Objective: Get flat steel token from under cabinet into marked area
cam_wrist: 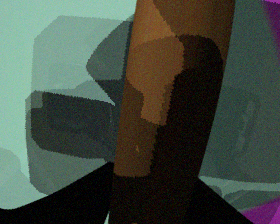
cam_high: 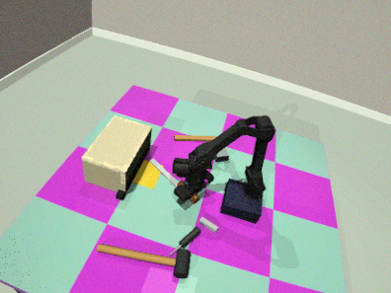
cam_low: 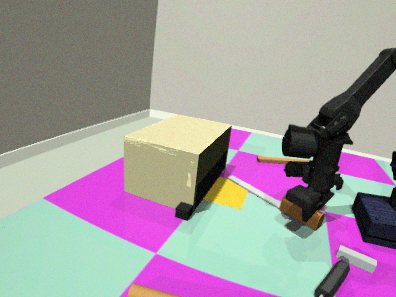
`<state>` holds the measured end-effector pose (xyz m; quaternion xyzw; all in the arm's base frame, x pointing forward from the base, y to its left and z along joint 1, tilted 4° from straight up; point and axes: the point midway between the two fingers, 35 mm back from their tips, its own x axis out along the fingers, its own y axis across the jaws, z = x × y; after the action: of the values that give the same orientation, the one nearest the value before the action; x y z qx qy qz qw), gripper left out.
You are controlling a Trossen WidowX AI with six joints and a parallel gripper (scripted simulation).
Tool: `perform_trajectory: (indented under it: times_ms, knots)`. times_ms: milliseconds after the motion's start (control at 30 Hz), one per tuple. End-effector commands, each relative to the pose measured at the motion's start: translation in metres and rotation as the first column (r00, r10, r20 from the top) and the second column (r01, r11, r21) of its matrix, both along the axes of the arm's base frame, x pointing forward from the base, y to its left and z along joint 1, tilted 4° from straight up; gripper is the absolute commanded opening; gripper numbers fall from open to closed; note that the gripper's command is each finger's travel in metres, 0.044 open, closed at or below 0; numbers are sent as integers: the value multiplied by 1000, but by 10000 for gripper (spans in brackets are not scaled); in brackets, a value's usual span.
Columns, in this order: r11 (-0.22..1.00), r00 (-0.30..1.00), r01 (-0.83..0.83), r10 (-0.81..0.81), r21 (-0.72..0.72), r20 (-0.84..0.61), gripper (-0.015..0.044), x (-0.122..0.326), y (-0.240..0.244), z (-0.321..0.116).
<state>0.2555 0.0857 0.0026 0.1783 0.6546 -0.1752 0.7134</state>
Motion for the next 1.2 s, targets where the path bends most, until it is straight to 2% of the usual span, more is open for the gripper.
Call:
perform_trajectory:
  times_ms: [0, 1167]
  knots:
    - [1000, 1000, -3, 3, -2, 5, 0, 2, -5, 1]
    - [1000, 1000, -3, 3, -5, 5, 0, 8, -40, 2]
